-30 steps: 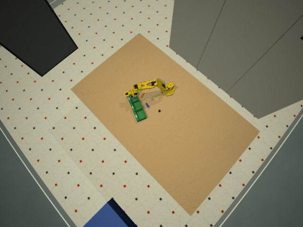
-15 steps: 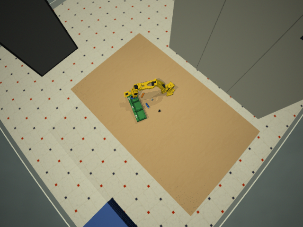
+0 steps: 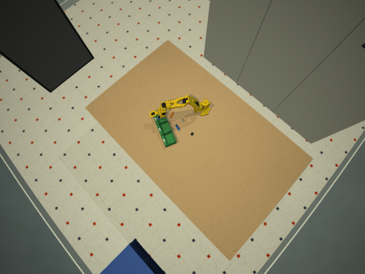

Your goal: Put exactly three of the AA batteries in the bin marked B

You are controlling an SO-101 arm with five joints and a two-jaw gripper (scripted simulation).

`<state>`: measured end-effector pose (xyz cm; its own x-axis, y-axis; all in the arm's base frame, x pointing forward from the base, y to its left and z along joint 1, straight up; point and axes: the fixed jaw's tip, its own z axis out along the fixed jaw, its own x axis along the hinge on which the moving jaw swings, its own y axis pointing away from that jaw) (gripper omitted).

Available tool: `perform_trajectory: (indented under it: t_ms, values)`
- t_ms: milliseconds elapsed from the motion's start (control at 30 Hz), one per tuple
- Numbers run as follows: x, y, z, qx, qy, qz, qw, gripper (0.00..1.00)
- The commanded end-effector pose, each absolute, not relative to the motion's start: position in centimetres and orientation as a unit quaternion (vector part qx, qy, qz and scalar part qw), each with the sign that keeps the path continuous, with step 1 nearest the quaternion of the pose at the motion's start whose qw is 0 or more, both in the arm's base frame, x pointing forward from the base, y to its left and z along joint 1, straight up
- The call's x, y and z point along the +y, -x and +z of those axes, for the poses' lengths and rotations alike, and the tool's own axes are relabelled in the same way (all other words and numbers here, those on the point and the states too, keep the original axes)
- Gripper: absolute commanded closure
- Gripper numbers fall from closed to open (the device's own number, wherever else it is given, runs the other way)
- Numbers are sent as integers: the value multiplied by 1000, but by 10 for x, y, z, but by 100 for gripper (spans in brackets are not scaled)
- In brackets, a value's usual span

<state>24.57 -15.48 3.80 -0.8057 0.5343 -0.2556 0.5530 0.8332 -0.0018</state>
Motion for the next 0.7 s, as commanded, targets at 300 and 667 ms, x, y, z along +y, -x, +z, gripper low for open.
perform_trajectory:
  t_ms: [300,667]
  values:
    - [-161,-250,49,944,-284,-50,159,100]
    - [-161,-251,46,944,-284,-50,159,100]
